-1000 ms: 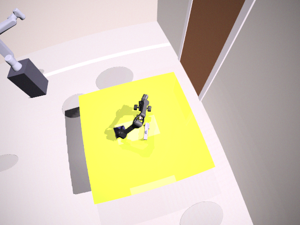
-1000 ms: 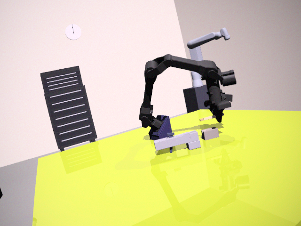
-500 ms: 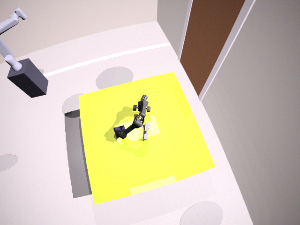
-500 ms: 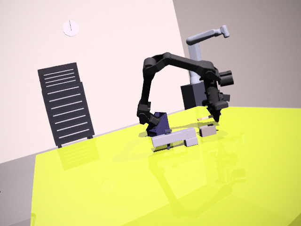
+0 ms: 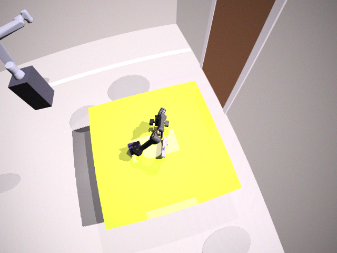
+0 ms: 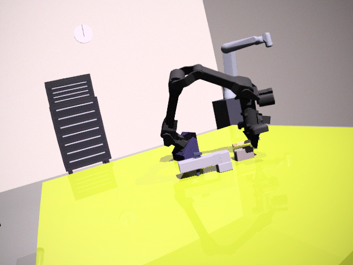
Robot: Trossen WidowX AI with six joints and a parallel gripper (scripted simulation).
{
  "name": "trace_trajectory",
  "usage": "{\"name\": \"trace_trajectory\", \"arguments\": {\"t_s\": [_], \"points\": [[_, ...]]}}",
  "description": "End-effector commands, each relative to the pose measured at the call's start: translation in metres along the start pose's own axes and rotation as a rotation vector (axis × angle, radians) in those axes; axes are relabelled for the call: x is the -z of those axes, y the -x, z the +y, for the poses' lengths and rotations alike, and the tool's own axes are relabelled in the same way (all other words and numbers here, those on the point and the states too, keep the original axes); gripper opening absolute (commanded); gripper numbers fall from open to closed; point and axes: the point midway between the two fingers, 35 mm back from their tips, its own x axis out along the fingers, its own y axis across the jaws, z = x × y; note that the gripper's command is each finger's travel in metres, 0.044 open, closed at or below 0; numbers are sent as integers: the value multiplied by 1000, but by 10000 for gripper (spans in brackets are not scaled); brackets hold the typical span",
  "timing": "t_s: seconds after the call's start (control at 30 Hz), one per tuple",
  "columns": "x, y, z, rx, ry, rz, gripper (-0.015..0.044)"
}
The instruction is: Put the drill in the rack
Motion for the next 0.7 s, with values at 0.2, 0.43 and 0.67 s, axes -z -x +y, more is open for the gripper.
{"name": "trace_trajectory", "arguments": {"t_s": [0.2, 0.43, 0.67], "points": [[0, -11, 0, 4, 6, 7, 0], [0, -18, -1, 4, 6, 8, 0], [0, -24, -1, 4, 6, 8, 0]]}}
